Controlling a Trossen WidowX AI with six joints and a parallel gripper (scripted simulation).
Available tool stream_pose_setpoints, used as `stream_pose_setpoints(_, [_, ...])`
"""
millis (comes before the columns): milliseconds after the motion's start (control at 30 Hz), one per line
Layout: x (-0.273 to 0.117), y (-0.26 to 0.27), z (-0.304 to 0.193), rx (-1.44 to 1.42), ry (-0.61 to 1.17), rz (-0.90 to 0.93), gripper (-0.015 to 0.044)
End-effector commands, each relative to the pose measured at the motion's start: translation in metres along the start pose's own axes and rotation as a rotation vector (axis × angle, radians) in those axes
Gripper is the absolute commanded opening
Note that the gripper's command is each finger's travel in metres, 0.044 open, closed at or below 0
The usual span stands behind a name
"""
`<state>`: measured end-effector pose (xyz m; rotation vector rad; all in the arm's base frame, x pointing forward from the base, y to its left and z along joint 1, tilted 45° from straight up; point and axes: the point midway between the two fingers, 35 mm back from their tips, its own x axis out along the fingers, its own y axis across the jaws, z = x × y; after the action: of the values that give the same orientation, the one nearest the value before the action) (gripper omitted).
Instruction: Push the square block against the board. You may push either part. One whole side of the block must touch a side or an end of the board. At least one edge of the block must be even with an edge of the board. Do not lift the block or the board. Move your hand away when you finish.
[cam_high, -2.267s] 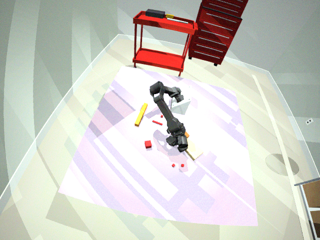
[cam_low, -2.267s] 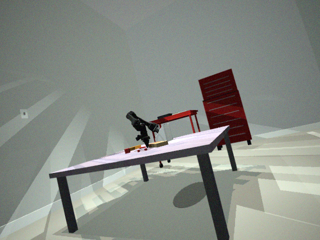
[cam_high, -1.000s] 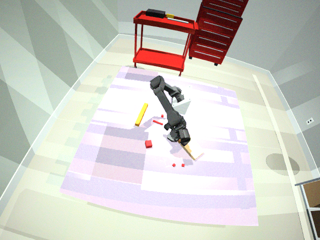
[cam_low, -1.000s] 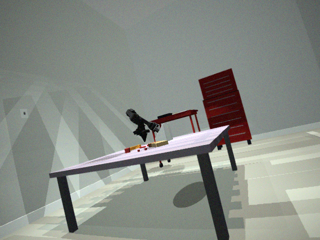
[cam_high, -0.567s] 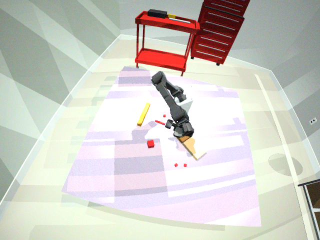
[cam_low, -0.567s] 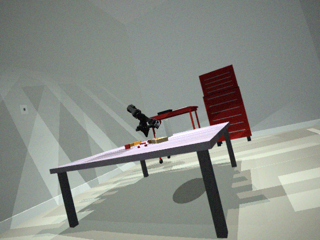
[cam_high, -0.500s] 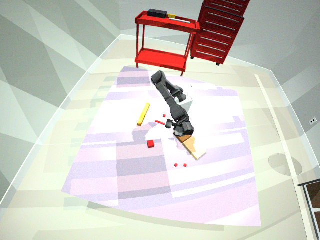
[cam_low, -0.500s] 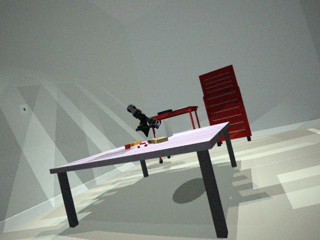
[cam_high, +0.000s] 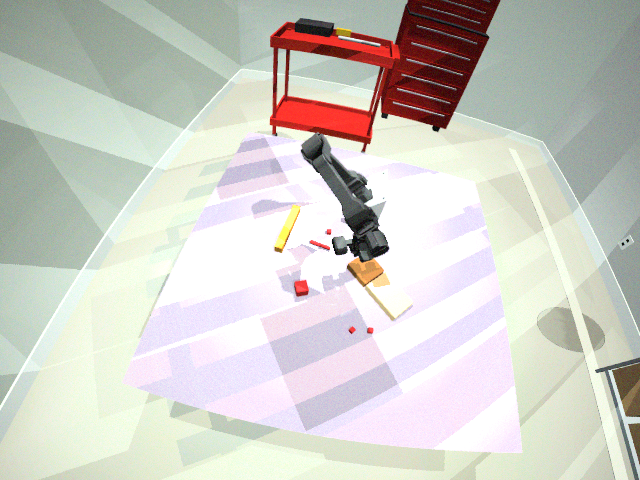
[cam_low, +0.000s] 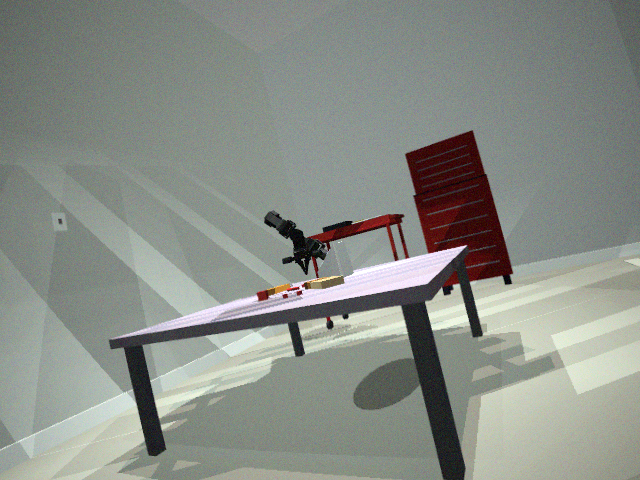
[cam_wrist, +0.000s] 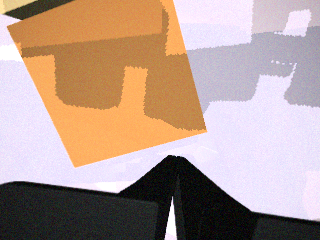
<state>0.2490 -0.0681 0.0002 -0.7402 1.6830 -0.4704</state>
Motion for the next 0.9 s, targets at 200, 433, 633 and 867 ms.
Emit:
stream_pose_setpoints(200, [0.002,0.01,-0.029,-0.334,-0.003,0.005,0.0])
stream_pose_setpoints(433, [0.005,0.011,-0.032,-0.37,-0.003,0.006,0.0])
stream_pose_setpoints(633, [0.058,0.012,-0.038,-0.418,0.0,0.001,0.0])
stream_pose_setpoints(867, [0.058,0.013,-0.036,-0.418,0.0,0.001,0.0])
